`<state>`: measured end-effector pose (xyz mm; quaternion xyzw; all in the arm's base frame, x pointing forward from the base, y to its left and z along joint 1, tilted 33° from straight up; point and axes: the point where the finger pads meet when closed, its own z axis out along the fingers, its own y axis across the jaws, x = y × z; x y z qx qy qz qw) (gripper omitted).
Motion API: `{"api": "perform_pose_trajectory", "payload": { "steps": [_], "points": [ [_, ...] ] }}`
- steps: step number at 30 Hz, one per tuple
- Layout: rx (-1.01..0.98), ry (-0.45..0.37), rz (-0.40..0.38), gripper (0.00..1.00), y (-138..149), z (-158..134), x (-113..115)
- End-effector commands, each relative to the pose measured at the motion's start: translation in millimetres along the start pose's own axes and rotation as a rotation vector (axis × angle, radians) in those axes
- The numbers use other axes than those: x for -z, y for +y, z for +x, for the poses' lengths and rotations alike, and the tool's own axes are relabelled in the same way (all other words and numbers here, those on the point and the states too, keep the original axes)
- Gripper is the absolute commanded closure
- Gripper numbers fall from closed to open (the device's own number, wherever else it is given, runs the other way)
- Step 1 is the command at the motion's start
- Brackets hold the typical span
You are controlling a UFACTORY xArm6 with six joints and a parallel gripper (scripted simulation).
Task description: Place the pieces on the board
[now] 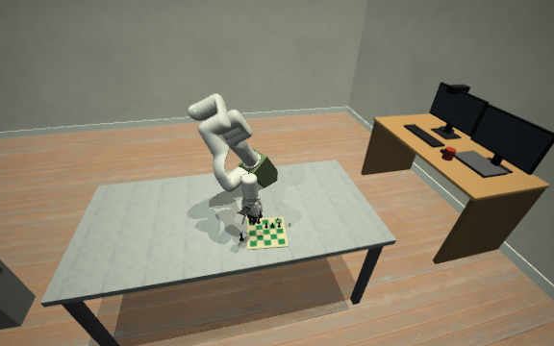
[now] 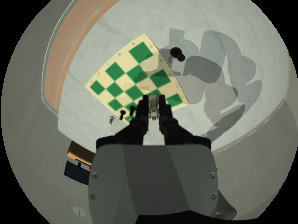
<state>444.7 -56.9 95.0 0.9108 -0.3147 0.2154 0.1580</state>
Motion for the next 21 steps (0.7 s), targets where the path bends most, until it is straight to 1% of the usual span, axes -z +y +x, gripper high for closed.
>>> {"api": "perform_pose_trajectory", "payload": {
  "steps": [1,3,4,6,7,8,9,10,11,12,13,21],
  "points": [
    [-0.098,0.013,-0.018,1.00,-61.1,-16.6,-3.5],
    [-0.098,0.013,-0.018,1.00,-61.1,-16.6,-3.5],
    [-0.132,0.016,-0.018,1.00,-83.2,-28.3,-3.1],
    [-0.132,0.016,-0.018,1.00,-83.2,-28.3,-3.1],
    [-0.161,0.018,-0.019,1.00,-102.1,-39.8,-2.4],
    [-0.161,0.018,-0.019,1.00,-102.1,-39.8,-2.4],
    [-0.185,0.022,-0.020,1.00,-117.0,-50.0,-1.7],
    [-0.185,0.022,-0.020,1.00,-117.0,-50.0,-1.7],
    [-0.202,0.024,-0.020,1.00,-127.5,-57.8,-1.1],
    [-0.202,0.024,-0.020,1.00,-127.5,-57.8,-1.1],
    [-0.212,0.026,-0.020,1.00,-133.6,-62.6,-0.7],
    [-0.216,0.027,-0.020,1.00,-136.6,-65.0,-0.5]
  ]
}}
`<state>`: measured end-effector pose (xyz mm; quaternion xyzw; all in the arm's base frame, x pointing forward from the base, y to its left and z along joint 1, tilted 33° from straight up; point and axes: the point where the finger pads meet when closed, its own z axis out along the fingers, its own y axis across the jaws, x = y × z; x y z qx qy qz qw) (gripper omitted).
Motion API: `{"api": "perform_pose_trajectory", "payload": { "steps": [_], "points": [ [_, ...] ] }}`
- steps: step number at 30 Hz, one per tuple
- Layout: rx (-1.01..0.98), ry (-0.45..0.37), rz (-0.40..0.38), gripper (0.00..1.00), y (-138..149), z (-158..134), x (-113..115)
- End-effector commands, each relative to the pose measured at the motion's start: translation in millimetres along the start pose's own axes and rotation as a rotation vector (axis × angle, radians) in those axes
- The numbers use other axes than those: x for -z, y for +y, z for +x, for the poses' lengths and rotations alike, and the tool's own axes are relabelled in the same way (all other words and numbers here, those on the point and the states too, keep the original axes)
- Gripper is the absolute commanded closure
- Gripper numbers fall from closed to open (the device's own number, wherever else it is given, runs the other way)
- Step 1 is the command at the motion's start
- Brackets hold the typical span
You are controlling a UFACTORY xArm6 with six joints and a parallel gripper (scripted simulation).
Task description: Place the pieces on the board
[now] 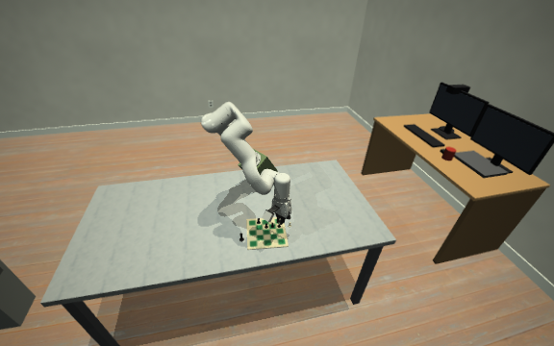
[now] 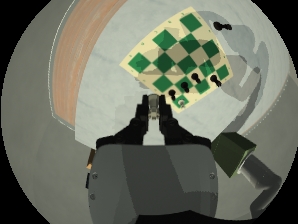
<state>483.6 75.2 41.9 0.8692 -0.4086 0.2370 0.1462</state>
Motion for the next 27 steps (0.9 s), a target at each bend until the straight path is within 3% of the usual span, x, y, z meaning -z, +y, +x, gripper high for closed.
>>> {"api": "perform_pose_trajectory", "payload": {
  "steps": [1,14,27],
  "points": [
    [-0.007,0.006,-0.001,1.00,-4.2,-0.7,0.5],
    [-0.007,0.006,-0.001,1.00,-4.2,-0.6,-5.0],
    [-0.007,0.006,-0.001,1.00,-4.3,-0.3,-53.8]
  ]
}}
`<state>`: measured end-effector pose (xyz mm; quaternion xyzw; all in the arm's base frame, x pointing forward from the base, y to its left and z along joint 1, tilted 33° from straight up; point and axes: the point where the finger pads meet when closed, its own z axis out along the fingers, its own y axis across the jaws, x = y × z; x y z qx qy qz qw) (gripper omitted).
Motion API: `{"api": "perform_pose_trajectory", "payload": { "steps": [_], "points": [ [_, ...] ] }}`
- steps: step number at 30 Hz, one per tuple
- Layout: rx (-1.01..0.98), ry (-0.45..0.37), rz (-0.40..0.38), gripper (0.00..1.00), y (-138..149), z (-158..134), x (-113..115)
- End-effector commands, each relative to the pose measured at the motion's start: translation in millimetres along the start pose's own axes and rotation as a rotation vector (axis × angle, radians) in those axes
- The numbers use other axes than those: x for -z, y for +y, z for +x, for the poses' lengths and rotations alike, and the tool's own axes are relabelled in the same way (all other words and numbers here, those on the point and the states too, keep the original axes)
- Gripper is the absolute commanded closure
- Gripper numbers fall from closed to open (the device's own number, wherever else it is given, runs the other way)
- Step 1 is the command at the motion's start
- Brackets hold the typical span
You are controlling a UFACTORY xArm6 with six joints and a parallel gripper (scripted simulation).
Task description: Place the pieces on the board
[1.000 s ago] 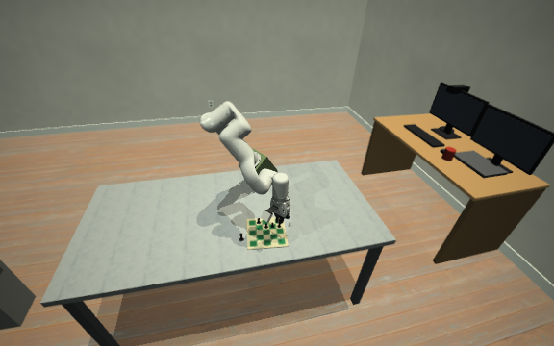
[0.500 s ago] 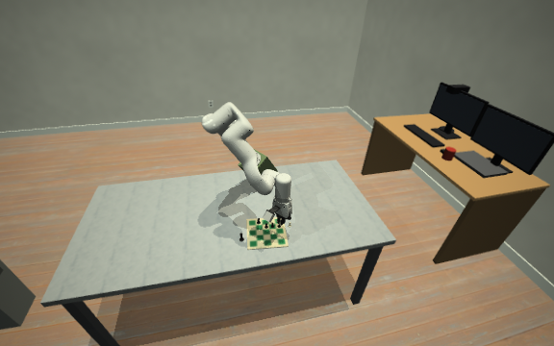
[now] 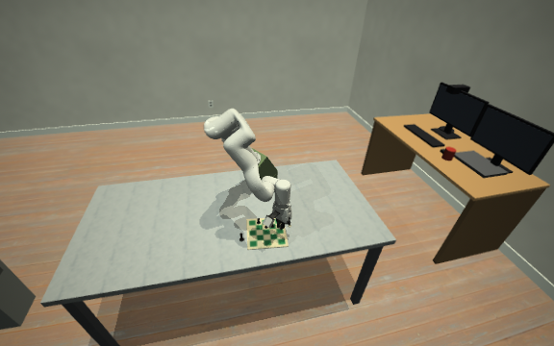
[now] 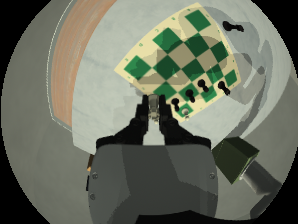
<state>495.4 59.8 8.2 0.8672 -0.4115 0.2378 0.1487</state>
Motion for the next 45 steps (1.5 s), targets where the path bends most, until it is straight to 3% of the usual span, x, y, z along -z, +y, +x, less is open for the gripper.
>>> {"api": "perform_pose_trajectory", "payload": {
  "steps": [1,13,45],
  "points": [
    [-0.001,0.003,0.005,1.00,-2.7,1.2,-15.0],
    [-0.001,0.003,0.005,1.00,-3.0,1.4,-54.7],
    [-0.001,0.003,0.005,1.00,-3.0,1.4,-56.7]
  ]
}}
